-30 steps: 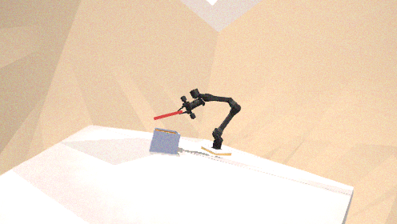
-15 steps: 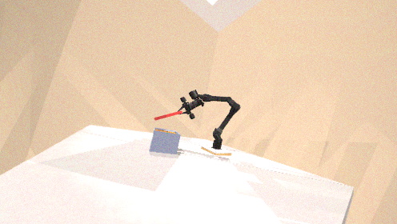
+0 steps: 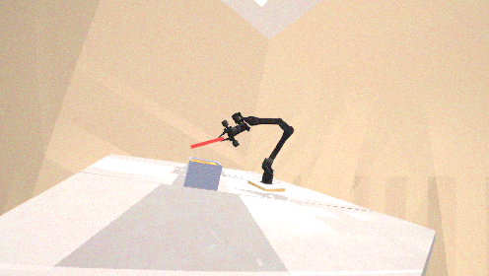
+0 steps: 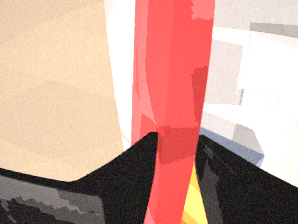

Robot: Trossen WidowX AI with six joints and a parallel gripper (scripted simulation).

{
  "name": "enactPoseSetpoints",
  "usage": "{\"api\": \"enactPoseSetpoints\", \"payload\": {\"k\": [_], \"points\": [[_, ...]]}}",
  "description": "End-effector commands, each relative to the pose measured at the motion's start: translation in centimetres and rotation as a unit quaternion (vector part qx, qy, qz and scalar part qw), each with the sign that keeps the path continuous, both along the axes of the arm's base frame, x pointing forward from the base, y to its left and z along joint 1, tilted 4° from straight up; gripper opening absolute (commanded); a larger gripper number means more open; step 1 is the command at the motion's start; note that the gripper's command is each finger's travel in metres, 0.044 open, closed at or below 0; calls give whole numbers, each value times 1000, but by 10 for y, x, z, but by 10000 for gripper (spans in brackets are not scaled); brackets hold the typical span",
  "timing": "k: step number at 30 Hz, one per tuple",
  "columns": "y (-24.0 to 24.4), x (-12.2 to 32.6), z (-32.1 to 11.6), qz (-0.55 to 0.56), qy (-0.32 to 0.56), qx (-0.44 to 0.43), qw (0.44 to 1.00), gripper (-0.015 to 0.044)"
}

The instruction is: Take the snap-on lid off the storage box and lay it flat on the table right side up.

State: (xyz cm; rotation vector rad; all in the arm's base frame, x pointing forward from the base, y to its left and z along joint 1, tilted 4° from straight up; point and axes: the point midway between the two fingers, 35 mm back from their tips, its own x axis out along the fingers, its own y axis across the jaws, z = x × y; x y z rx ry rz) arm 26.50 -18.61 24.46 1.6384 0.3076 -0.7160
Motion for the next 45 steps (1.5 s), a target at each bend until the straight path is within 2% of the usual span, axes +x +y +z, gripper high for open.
{"api": "enactPoseSetpoints", "payload": {"k": [1,45], "points": [[-7,-1,3,3,-3,-3,1000,0],[-90,-31,-1,3,-2,-6,1000,0]]}}
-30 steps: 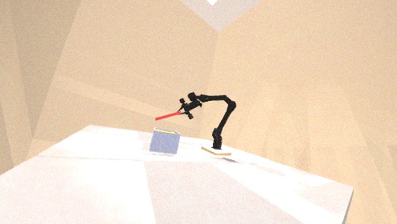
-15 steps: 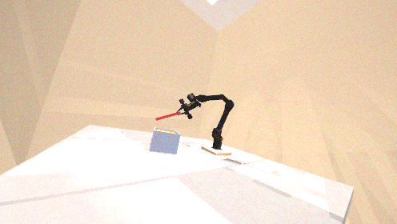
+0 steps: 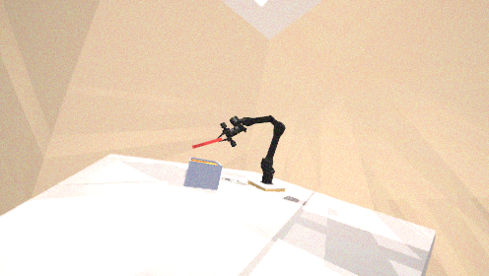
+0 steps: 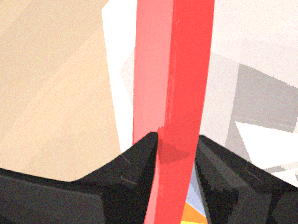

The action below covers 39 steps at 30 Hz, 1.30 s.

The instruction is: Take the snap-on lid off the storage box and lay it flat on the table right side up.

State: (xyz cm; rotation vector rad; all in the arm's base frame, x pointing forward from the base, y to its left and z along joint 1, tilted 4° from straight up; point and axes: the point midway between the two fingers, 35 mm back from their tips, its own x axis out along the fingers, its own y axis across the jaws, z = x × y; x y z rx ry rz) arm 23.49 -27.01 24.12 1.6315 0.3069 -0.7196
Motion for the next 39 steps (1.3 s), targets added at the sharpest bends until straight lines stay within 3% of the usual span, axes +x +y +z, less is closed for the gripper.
{"api": "enactPoseSetpoints", "payload": {"k": [1,39], "points": [[-8,-1,2,3,-3,-3,1000,0],[-5,0,-28,3,-3,-3,1000,0]]}}
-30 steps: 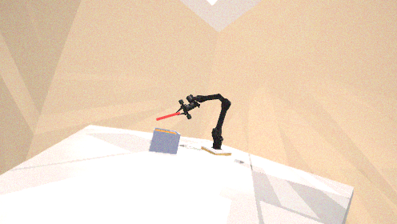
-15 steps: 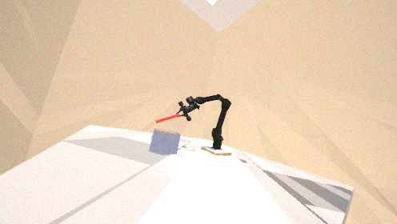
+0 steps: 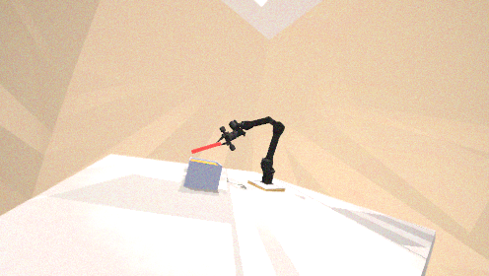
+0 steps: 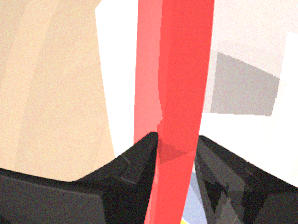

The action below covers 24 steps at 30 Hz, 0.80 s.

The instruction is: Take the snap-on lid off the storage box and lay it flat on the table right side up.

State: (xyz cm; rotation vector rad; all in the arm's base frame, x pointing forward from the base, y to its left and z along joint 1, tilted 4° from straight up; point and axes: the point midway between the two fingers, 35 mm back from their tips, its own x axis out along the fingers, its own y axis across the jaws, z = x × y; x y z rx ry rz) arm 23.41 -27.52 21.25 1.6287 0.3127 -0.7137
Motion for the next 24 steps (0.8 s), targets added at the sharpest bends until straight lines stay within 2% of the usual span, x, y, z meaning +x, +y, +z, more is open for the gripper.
{"api": "enactPoseSetpoints", "payload": {"k": [1,24], "points": [[0,0,-1,0,-3,-3,1000,0],[1,2,-19,0,-4,-3,1000,0]]}}
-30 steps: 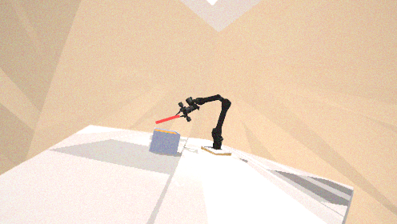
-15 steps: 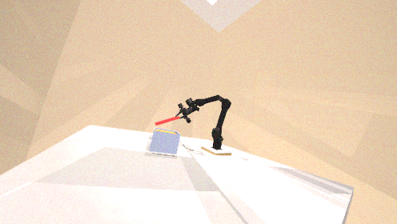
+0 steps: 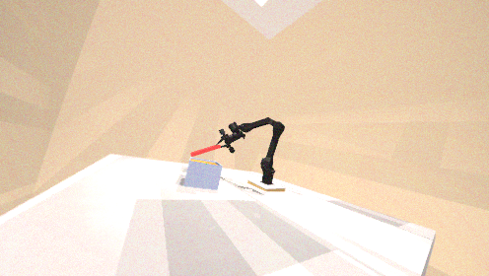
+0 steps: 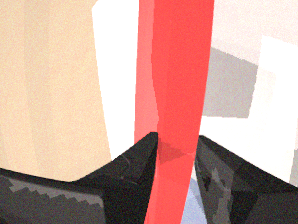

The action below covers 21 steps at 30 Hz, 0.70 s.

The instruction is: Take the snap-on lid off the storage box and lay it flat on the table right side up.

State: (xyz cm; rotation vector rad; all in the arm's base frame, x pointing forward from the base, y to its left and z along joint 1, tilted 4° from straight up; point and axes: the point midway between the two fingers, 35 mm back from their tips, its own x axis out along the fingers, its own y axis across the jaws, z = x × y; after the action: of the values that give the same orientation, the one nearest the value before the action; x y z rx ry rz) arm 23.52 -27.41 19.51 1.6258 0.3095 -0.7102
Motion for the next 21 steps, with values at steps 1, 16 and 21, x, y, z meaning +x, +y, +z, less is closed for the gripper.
{"api": "enactPoseSetpoints", "payload": {"k": [1,16,21], "points": [[0,1,-2,-1,-2,-1,1000,0],[0,1,-14,-1,-2,-1,1000,0],[0,2,-18,-1,-2,-1,1000,0]]}}
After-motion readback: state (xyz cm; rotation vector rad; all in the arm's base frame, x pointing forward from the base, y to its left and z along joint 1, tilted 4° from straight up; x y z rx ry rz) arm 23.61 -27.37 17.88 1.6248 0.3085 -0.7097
